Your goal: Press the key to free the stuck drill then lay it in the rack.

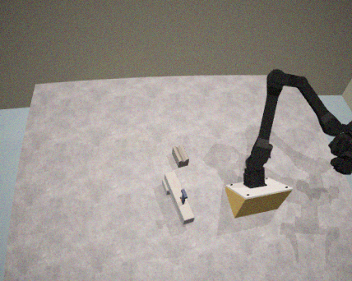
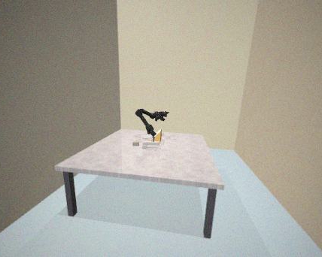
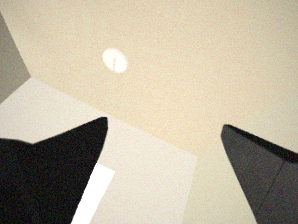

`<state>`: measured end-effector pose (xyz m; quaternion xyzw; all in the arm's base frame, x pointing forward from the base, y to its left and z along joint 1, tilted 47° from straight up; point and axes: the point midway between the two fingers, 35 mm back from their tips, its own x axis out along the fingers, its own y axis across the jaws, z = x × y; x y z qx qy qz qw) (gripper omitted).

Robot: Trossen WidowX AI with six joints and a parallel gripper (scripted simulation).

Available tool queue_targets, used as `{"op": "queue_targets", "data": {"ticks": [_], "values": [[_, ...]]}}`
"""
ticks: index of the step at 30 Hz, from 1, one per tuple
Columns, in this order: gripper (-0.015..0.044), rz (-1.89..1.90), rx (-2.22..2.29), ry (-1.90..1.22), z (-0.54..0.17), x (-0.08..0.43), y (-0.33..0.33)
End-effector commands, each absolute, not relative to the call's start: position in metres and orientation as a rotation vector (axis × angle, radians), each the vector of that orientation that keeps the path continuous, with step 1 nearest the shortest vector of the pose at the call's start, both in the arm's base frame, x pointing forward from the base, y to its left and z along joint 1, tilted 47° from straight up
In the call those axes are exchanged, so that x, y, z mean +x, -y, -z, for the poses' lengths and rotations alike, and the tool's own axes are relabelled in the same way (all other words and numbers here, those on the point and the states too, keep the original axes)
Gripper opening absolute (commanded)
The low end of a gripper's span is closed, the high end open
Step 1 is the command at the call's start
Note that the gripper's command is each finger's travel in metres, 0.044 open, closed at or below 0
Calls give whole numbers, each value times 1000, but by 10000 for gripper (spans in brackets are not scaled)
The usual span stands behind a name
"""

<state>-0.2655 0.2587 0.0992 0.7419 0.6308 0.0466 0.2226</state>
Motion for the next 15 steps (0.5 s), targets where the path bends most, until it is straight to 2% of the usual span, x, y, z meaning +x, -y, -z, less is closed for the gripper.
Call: {"op": "queue_targets", "data": {"ticks": [1,9,15], "values": [[374,-129,2049,-1742,-99,-265,-259],[164,-120,2054,-1743,-99,-265,-259],[6,116,2205,-1734,-95,-249,-283]]}}
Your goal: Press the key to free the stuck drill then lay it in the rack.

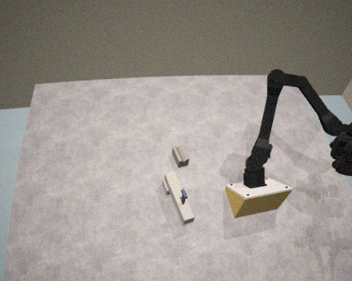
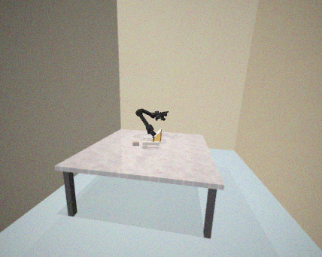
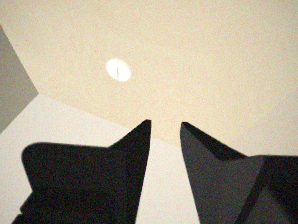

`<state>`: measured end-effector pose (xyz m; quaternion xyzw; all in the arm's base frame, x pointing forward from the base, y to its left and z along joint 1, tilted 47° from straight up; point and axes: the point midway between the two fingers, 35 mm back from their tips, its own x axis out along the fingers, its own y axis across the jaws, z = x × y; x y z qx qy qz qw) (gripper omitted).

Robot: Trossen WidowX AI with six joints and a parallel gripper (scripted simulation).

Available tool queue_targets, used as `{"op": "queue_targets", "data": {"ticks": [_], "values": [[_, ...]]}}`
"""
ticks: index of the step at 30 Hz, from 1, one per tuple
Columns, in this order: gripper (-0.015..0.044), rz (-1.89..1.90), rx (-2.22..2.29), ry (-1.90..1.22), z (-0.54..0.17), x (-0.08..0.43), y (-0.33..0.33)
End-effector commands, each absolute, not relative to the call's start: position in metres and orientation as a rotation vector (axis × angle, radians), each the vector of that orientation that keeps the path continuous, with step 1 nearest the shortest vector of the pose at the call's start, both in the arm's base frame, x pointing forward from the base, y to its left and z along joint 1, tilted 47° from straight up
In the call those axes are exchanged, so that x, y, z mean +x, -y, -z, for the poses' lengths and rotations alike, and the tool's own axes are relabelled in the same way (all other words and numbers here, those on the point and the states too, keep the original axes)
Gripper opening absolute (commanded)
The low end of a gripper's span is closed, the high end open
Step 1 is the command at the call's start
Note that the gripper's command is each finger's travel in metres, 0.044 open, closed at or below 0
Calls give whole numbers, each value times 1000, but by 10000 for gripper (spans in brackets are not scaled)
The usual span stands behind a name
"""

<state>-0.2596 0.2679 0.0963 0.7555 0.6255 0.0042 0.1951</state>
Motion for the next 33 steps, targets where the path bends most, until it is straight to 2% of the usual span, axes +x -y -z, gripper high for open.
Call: {"op": "queue_targets", "data": {"ticks": [1,9,19,27,33], "values": [[0,163,2247,-1708,-93,-241,-291],[0,658,2704,-1313,-73,-134,-348],[0,1074,3138,-709,-57,-21,-363],[0,1273,3466,13,-48,71,-345],[0,1286,3631,697,-45,135,-315]]}}
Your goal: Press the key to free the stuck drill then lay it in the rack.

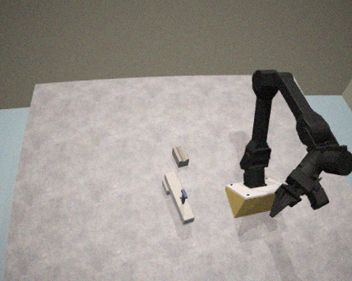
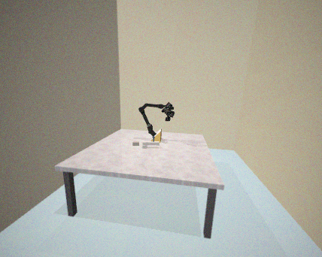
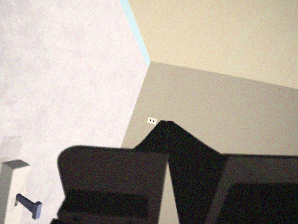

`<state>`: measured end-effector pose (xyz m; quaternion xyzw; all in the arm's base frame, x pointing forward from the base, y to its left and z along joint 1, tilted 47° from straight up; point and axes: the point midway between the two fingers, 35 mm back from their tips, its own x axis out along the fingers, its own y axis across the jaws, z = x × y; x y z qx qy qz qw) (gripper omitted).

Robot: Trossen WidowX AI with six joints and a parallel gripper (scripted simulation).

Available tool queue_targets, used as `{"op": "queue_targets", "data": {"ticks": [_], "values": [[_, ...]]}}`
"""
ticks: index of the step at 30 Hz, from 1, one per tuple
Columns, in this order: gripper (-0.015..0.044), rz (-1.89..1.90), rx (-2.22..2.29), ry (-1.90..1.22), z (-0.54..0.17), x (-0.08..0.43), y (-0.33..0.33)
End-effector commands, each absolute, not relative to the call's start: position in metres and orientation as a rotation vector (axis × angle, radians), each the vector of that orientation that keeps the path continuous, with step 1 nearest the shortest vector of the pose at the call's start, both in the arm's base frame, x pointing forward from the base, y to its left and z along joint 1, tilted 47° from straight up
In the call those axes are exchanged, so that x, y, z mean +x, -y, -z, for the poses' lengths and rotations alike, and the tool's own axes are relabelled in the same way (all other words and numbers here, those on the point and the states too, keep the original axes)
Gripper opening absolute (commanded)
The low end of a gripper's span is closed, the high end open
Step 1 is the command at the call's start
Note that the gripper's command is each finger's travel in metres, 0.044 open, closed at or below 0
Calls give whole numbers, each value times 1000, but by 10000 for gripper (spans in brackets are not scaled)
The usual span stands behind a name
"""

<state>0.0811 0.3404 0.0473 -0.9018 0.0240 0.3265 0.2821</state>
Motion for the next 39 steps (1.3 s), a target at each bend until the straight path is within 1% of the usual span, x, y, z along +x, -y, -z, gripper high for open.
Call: {"op": "queue_targets", "data": {"ticks": [1,5,10,20,28,39], "values": [[0,-747,-2142,-495,-44,145,-308],[0,-604,-1925,-753,-44,180,-278],[0,-406,-1671,-998,-45,211,-240],[0,73,-1154,-1348,-53,251,-159],[0,494,-766,-1505,-64,261,-98],[0,499,-762,-1507,-64,261,-97]]}}
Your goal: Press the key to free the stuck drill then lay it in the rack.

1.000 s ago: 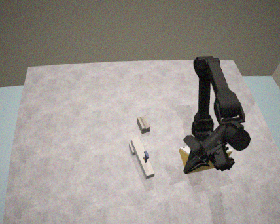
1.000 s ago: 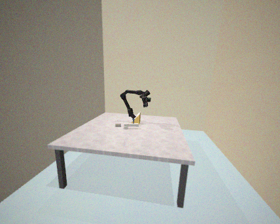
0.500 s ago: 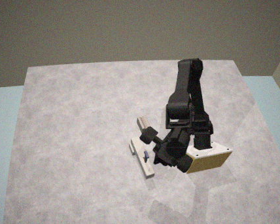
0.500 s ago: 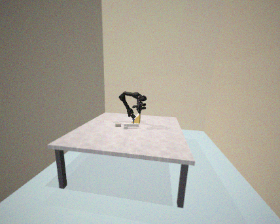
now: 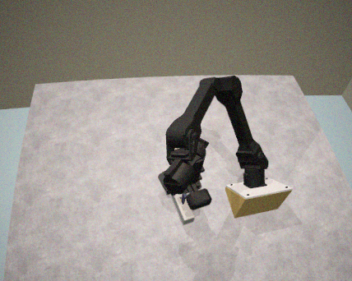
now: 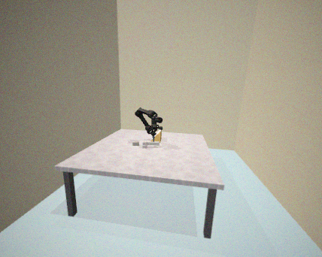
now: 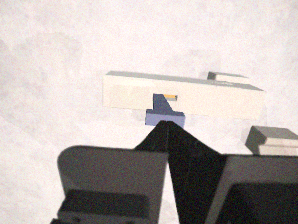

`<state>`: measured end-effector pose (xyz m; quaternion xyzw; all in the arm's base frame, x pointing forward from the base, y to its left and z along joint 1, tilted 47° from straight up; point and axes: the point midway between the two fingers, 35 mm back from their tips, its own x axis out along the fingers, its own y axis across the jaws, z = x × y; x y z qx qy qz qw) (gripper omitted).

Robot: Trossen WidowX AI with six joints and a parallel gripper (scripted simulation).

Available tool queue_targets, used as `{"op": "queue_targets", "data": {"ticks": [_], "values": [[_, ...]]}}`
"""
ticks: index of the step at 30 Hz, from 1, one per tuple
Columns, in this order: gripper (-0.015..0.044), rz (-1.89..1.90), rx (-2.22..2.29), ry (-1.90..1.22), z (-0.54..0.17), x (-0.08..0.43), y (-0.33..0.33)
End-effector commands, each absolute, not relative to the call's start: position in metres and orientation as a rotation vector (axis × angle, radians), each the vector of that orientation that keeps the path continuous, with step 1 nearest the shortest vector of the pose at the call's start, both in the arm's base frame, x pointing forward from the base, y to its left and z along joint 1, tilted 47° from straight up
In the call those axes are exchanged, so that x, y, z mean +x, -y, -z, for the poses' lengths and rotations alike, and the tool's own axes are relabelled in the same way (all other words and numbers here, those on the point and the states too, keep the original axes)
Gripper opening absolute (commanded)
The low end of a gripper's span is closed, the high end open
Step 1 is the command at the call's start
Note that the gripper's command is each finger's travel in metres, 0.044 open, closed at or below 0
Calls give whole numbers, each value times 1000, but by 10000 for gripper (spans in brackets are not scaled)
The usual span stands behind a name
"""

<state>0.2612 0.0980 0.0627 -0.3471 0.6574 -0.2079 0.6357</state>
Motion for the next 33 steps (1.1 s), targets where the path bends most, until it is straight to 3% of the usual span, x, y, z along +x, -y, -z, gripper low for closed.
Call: {"op": "queue_targets", "data": {"ticks": [1,33], "values": [[0,499,-762,-1507,-64,261,-97],[0,499,-762,-1506,-50,263,-83]]}}
